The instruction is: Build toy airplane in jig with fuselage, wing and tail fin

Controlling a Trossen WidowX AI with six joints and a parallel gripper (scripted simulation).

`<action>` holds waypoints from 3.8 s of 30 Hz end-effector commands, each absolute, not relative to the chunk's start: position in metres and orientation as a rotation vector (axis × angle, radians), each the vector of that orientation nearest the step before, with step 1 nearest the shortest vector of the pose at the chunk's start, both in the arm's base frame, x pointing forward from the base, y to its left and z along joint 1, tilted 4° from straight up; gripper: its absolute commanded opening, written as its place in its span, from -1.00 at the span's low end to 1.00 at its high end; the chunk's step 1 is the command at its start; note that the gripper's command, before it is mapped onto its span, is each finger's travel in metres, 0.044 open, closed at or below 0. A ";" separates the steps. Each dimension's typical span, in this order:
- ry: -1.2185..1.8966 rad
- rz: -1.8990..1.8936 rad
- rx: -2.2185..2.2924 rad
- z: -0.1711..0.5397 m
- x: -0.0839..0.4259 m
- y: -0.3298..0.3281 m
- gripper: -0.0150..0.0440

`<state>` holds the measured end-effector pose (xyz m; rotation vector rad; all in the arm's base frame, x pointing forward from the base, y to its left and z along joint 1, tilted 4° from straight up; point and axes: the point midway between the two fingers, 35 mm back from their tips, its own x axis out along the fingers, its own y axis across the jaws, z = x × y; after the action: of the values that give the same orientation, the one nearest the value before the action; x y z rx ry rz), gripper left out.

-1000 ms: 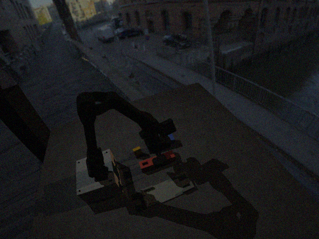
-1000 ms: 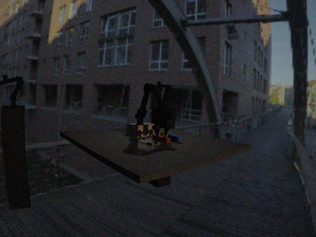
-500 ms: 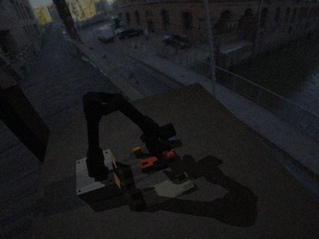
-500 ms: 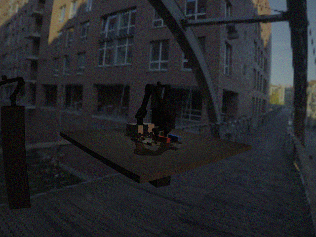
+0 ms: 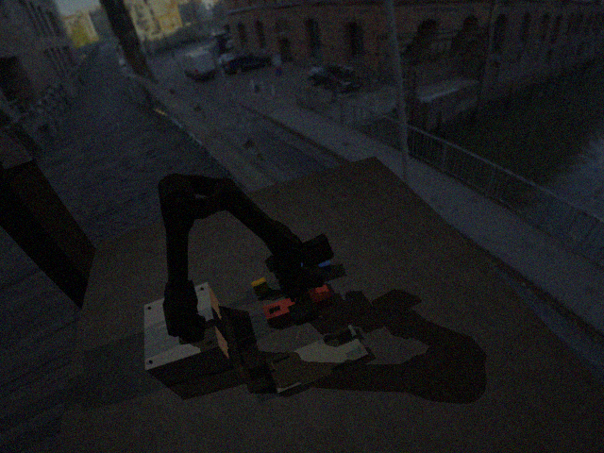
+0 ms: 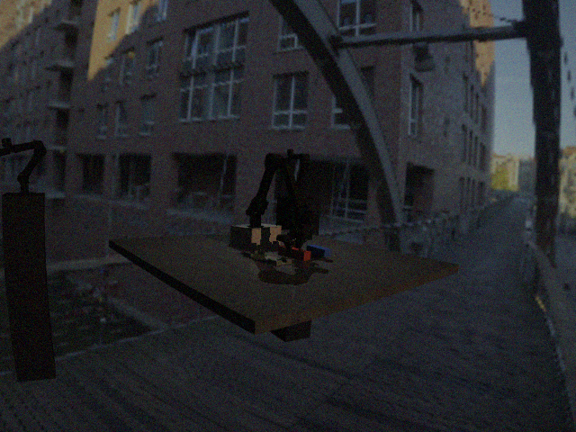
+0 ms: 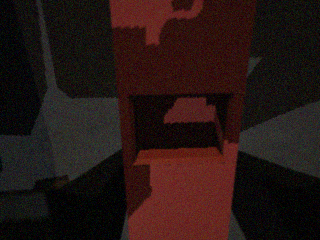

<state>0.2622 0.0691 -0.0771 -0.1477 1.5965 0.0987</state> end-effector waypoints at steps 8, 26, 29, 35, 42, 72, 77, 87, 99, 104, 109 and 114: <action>1.595 0.098 -0.153 -0.071 0.264 0.069 -0.43; 1.594 0.099 -0.153 -0.018 0.273 0.073 -0.49; 1.594 0.099 -0.153 -0.009 0.273 0.074 -0.49; 1.593 0.099 -0.153 0.010 0.273 0.074 -0.49; 1.594 0.099 -0.153 0.032 0.270 0.074 -0.49; 1.591 0.077 -0.138 0.030 0.287 0.015 -0.49; 1.591 0.071 -0.135 0.024 0.290 0.000 -0.49; 1.591 0.060 -0.130 0.013 0.292 -0.031 -0.49; 1.593 0.046 -0.123 -0.001 0.291 -0.068 -0.49; 1.594 0.040 -0.120 -0.006 0.288 -0.084 -0.49; 1.594 0.038 -0.119 -0.008 0.287 -0.089 -0.31; 1.594 0.038 -0.119 -0.008 0.287 -0.089 0.13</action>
<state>0.2877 -0.0869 -0.0076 -0.1148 1.5939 0.0391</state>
